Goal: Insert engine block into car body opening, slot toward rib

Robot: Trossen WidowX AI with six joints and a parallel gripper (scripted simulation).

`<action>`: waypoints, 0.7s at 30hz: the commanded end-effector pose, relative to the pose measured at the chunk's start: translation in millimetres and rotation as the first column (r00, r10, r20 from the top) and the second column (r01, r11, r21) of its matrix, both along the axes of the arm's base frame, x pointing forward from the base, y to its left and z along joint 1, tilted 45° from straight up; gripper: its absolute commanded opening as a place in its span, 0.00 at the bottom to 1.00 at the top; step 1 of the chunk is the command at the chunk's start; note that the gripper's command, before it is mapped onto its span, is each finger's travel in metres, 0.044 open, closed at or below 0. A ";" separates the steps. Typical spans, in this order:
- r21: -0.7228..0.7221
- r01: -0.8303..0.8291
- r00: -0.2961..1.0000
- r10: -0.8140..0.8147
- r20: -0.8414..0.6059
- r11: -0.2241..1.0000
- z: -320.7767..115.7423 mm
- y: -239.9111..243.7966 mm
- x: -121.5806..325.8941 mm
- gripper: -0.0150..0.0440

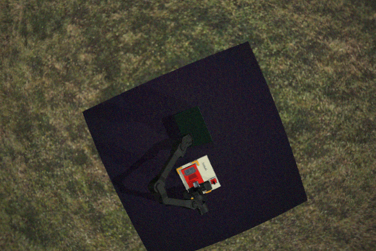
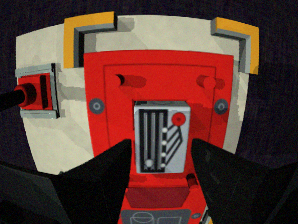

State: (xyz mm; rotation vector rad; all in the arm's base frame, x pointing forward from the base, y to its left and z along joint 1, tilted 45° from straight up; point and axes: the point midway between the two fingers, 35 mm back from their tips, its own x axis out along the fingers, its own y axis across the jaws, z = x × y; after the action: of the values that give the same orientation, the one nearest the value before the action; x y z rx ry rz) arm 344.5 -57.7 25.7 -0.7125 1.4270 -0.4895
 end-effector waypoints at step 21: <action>-0.006 -0.003 1.000 0.003 -0.002 1.000 10.2 10.8 -1.2 1.00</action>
State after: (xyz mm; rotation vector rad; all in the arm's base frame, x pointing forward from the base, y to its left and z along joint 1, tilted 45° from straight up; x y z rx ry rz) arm 342.0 -52.5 30.0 -0.7179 1.4386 -0.4873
